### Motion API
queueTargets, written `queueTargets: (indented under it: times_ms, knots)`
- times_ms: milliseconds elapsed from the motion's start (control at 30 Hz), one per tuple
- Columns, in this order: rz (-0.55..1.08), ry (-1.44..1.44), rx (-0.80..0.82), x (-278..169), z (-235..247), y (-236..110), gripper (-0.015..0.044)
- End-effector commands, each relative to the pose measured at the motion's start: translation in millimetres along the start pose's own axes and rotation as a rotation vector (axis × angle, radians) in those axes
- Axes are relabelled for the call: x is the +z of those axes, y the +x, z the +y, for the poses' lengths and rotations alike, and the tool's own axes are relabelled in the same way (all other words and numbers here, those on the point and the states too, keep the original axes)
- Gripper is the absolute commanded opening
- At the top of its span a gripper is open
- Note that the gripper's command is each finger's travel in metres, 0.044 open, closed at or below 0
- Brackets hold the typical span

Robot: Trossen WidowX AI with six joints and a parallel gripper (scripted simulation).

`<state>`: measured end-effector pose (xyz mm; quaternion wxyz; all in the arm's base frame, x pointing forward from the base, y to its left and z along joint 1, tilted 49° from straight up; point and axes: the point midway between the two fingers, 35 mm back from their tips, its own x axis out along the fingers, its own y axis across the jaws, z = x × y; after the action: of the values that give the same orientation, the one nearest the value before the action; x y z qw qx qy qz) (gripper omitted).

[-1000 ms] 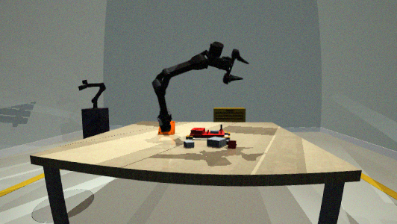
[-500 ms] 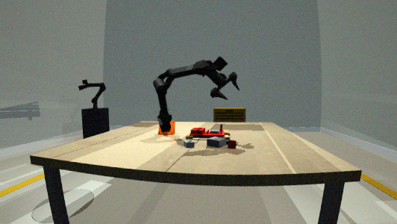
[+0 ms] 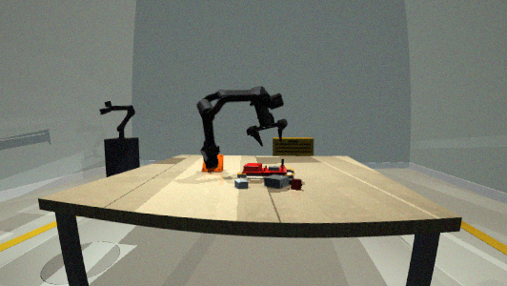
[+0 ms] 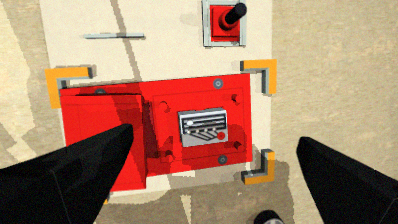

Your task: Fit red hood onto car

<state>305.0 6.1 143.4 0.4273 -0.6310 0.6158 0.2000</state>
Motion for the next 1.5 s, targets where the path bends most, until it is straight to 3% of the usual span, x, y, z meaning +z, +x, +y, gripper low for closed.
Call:
queueTargets:
  times_ms: [0,233,1467]
  knots:
    - [0.095,-0.014,0.098,-11,32,10,0.044]
    - [0.251,-0.037,0.221,-34,77,13,0.044]
    - [0.248,-0.037,0.221,-38,80,31,0.044]
